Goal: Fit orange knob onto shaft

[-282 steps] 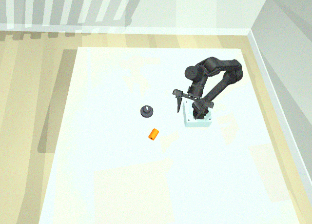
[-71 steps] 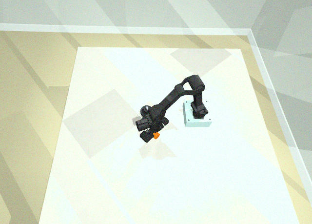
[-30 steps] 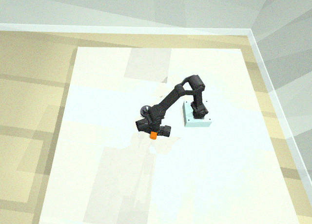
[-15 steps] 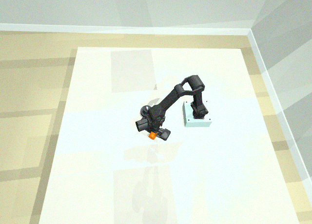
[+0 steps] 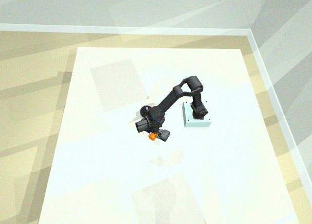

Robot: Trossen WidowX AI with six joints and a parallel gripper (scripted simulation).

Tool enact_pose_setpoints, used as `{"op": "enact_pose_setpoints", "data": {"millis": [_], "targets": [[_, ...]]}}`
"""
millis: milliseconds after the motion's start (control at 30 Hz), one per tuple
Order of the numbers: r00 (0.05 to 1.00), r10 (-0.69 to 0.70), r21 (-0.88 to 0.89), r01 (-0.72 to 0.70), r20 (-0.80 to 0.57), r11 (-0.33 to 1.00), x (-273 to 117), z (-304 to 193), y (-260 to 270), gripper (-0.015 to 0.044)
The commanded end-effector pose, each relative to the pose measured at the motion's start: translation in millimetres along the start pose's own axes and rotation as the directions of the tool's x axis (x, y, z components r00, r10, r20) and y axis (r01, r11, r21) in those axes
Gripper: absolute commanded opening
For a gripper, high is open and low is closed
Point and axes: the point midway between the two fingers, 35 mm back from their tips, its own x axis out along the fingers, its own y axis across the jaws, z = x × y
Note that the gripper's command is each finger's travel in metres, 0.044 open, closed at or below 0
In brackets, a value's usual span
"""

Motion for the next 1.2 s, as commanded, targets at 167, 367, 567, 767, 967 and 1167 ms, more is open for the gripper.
{"op": "enact_pose_setpoints", "data": {"millis": [167,367,567,767,967,1167], "targets": [[1.000,0.000,0.000,0.000,0.000,1.000,-0.3,-0.2,0.1,0.0260],[1.000,0.000,0.000,0.000,0.000,1.000,-0.3,-0.2,0.1,0.0260],[1.000,0.000,0.000,0.000,0.000,1.000,-0.3,-0.2,0.1,0.0339],[1.000,0.000,0.000,0.000,0.000,1.000,-0.3,-0.2,0.1,0.0440],[1.000,0.000,0.000,0.000,-0.001,1.000,-29.9,-1.6,1.1,0.0440],[1.000,0.000,0.000,0.000,-0.001,1.000,-60.4,-0.2,0.1,0.0440]]}}
